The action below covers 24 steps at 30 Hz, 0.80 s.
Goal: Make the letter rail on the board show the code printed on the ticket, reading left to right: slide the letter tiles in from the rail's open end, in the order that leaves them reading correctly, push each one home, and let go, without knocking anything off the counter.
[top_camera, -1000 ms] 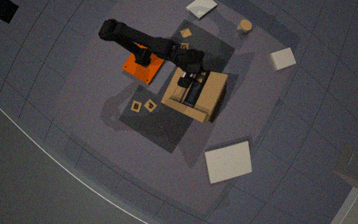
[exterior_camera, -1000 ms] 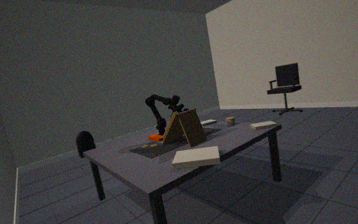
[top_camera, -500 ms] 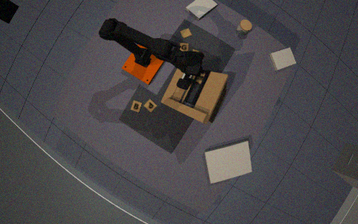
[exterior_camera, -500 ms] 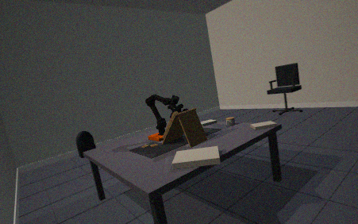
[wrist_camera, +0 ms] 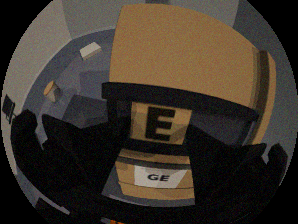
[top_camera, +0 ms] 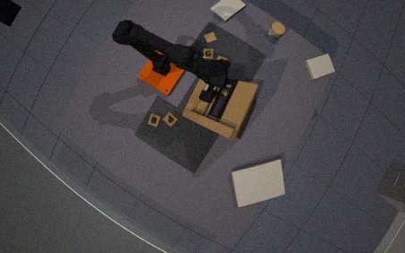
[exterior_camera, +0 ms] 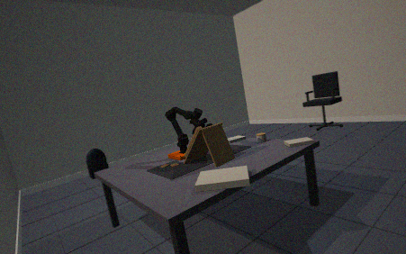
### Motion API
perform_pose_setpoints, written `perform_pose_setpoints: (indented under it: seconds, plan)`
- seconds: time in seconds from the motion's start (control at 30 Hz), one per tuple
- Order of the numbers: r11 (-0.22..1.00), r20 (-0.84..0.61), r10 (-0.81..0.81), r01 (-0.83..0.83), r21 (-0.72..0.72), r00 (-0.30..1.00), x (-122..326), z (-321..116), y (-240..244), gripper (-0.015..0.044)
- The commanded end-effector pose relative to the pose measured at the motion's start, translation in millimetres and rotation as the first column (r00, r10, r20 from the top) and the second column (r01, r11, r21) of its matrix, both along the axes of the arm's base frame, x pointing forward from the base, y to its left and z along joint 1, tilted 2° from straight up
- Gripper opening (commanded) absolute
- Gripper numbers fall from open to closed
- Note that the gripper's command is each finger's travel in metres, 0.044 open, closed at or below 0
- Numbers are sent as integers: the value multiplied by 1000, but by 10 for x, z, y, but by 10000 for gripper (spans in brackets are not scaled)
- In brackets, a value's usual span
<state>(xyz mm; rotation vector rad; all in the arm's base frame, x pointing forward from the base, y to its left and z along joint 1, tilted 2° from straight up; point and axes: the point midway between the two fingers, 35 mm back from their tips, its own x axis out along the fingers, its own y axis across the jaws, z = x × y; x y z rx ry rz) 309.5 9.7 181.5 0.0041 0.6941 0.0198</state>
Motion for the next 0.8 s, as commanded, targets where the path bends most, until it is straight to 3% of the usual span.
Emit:
perform_pose_setpoints:
  seconds: [0.0, 0.77]
  plan:
    - [1000, 3, 7, -7, 0, 1000, 2, 5, -15, 0]
    - [1000, 3, 7, -7, -1, 1000, 8, 3, -124, 0]
